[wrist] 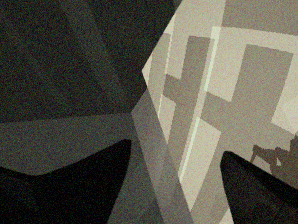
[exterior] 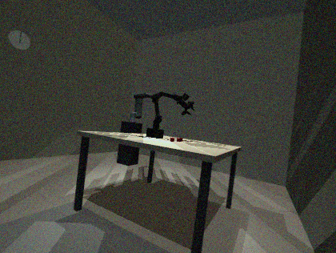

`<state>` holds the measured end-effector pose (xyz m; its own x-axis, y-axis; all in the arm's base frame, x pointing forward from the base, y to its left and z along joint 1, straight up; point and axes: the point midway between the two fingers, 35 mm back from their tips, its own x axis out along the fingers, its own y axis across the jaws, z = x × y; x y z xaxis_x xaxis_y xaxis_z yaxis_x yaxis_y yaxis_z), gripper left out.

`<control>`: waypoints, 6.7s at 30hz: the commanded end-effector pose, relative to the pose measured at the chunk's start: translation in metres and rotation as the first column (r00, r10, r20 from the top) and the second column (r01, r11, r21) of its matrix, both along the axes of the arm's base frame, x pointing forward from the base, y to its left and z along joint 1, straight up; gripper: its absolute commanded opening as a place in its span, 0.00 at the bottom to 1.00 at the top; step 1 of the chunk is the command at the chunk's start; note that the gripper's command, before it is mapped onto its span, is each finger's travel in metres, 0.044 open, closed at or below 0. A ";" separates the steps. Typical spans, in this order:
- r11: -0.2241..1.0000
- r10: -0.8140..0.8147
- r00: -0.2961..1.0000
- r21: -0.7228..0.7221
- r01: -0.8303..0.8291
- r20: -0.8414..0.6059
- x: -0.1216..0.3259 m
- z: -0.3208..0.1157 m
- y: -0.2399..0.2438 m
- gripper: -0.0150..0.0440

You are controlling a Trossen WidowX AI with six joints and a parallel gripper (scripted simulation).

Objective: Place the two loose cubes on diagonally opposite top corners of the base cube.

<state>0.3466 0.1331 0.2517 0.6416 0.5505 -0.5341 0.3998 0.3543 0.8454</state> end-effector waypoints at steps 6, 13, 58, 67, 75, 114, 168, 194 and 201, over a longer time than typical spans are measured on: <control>0.925 -0.371 0.837 -0.238 0.295 -0.403 0.016 -0.102 -0.088 0.70; 0.804 -0.593 0.542 -0.473 0.360 -0.595 -0.012 -0.166 -0.154 0.70; 0.766 -0.643 0.438 -0.541 0.348 -0.628 -0.022 -0.284 -0.173 0.70; 0.766 -0.643 0.438 -0.541 0.348 -0.628 -0.022 -0.291 -0.173 0.57; 0.766 -0.643 0.438 -0.541 0.348 -0.628 -0.022 -0.289 -0.173 0.43; 0.780 -0.623 0.468 -0.541 0.313 -0.627 -0.022 -0.183 -0.168 0.43; 0.615 0.135 0.775 -0.561 -0.554 -0.617 -0.030 -0.240 -0.060 0.43; 0.616 0.133 0.775 -0.561 -0.553 -0.618 -0.031 -0.254 -0.061 0.43; 0.616 0.133 0.775 -0.561 -0.553 -0.618 -0.031 -0.254 -0.061 0.48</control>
<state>0.3165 0.0727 -0.0021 0.0305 0.0120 -0.9995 0.3746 0.9269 0.0226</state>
